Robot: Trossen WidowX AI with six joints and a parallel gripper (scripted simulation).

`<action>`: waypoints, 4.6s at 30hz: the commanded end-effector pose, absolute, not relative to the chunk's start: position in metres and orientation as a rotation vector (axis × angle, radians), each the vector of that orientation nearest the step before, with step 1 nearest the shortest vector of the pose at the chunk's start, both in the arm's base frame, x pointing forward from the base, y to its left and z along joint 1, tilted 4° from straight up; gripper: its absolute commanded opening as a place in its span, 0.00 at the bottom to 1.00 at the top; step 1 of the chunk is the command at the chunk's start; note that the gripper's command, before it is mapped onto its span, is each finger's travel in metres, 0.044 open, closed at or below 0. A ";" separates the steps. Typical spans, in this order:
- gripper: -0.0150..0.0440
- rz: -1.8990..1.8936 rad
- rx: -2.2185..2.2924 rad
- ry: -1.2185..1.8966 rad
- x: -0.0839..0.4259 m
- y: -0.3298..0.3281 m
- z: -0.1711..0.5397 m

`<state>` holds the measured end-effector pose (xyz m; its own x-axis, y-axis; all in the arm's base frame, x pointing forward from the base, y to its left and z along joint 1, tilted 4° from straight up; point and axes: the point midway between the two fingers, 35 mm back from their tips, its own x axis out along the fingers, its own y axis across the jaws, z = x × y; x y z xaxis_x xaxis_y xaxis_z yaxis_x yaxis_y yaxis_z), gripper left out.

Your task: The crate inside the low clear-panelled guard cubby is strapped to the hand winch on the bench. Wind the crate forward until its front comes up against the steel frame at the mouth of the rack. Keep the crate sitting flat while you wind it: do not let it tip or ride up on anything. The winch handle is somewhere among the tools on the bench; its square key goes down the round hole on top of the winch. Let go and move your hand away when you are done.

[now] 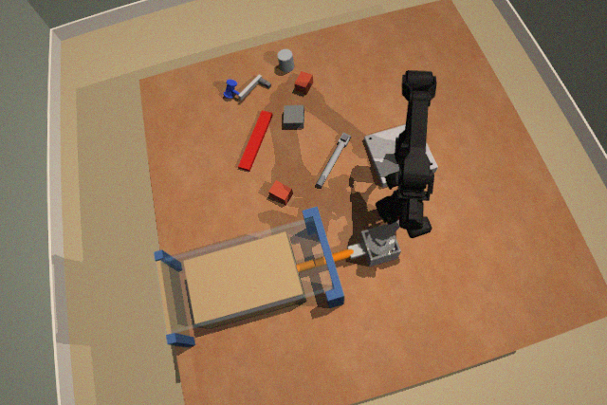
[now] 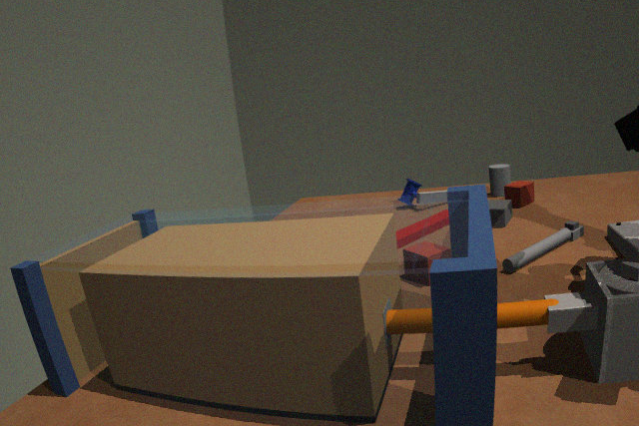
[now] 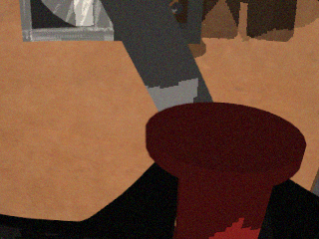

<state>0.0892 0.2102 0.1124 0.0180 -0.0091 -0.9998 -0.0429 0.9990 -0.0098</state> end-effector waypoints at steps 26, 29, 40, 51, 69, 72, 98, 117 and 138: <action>0.25 -0.028 -0.049 1.534 0.121 0.178 0.112; 0.25 -0.029 -0.049 1.534 0.123 0.176 0.112; 0.25 -0.029 -0.049 1.533 0.133 0.171 0.113; 0.25 -0.029 -0.050 1.532 0.143 0.167 0.114; 0.25 -0.030 -0.050 1.530 0.161 0.162 0.115; 0.25 -0.030 -0.050 1.530 0.165 0.162 0.115; 0.25 -0.030 -0.050 1.528 0.191 0.162 0.116; 0.25 -0.030 -0.050 1.526 0.210 0.167 0.117; 0.25 -0.029 -0.049 1.525 0.229 0.176 0.117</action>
<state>0.2152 0.1693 0.1185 0.0180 -0.0621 -0.9979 -0.0160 0.9979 -0.0623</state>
